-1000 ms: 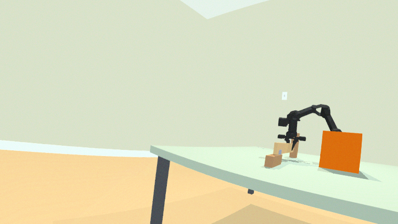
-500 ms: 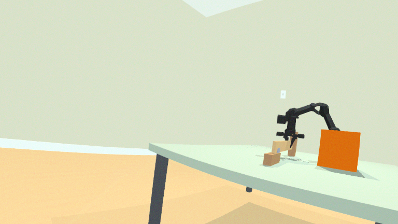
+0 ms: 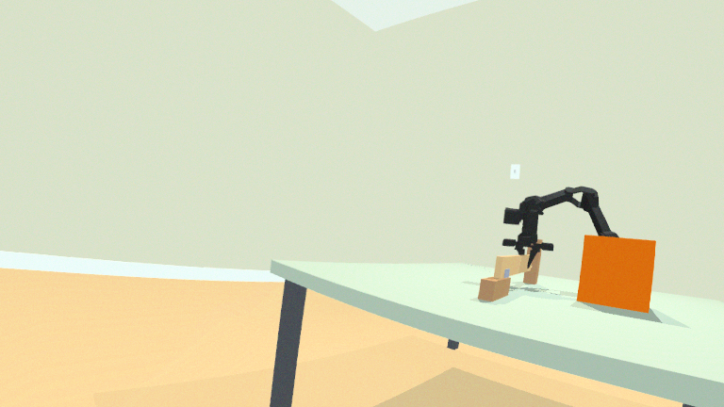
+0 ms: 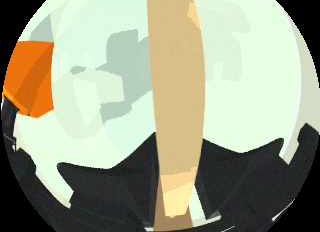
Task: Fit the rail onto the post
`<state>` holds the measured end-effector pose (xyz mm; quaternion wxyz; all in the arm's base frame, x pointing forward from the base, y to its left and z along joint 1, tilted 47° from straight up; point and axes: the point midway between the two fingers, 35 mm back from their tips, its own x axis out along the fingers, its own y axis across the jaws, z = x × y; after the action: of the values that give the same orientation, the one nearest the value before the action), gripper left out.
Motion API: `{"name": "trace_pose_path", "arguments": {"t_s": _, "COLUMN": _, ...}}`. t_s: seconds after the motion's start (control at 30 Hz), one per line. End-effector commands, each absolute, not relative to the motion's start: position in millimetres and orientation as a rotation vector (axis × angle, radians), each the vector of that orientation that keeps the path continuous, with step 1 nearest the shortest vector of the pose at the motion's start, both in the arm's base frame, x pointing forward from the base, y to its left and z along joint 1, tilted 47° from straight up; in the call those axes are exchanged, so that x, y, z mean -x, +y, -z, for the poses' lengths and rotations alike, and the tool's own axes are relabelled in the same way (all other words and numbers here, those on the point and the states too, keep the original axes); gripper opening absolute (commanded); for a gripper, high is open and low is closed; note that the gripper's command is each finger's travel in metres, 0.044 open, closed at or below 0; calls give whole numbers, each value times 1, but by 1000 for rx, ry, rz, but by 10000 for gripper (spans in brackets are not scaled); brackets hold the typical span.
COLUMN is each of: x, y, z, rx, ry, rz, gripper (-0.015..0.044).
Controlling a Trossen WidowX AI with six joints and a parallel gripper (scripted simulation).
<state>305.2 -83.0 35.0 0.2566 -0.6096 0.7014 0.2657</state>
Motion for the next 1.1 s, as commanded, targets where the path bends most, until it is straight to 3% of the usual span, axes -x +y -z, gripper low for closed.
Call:
{"name": "trace_pose_path", "arguments": {"t_s": 0.0, "x": -306, "y": -82, "z": -33, "rx": 1652, "ry": 1892, "rz": -725, "gripper": 0}}
{"name": "trace_pose_path", "arguments": {"t_s": 1.07, "x": -304, "y": -81, "z": -33, "rx": 1652, "ry": 1892, "rz": -725, "gripper": 0}}
